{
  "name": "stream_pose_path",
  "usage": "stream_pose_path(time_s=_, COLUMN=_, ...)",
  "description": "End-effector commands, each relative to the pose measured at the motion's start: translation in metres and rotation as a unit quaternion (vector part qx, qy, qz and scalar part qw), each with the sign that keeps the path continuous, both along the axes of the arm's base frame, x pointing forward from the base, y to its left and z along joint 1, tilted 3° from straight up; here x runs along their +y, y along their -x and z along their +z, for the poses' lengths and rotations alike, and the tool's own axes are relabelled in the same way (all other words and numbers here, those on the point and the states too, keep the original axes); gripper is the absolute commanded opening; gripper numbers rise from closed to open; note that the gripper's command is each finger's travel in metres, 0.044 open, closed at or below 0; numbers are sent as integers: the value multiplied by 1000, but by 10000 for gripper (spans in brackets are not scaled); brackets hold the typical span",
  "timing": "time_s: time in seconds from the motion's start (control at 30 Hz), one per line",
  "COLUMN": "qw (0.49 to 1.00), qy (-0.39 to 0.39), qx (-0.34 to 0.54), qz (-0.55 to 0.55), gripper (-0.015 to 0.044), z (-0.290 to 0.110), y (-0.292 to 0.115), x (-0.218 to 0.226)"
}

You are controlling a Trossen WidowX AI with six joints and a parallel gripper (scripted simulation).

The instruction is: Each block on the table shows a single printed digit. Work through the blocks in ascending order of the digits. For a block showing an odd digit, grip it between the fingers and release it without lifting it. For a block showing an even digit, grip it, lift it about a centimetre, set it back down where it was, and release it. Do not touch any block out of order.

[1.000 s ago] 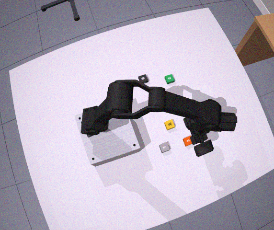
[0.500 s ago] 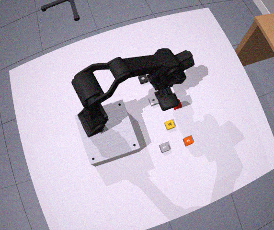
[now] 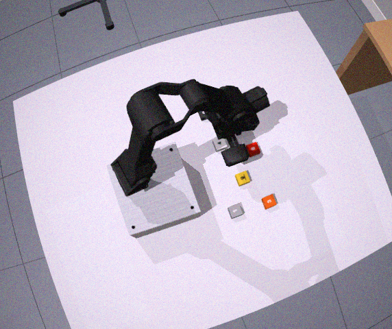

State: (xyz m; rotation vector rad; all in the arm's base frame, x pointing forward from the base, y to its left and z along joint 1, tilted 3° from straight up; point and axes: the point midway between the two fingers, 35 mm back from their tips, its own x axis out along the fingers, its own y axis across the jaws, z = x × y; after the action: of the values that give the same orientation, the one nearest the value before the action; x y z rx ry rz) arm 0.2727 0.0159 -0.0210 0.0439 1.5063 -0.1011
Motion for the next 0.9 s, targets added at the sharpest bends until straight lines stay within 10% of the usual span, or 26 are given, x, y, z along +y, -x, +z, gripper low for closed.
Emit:
stream_pose_path(time_s=0.0, qw=1000, qy=3, qx=3, qz=-2, gripper=400, z=-7, y=1, x=-1)
stream_pose_path(time_s=0.67, qw=1000, qy=3, qx=3, qz=-2, gripper=400, z=-37, y=0, x=-2)
stream_pose_path(time_s=0.87, qw=1000, qy=3, qx=3, qz=-2, gripper=242, z=-37, y=0, x=-2)
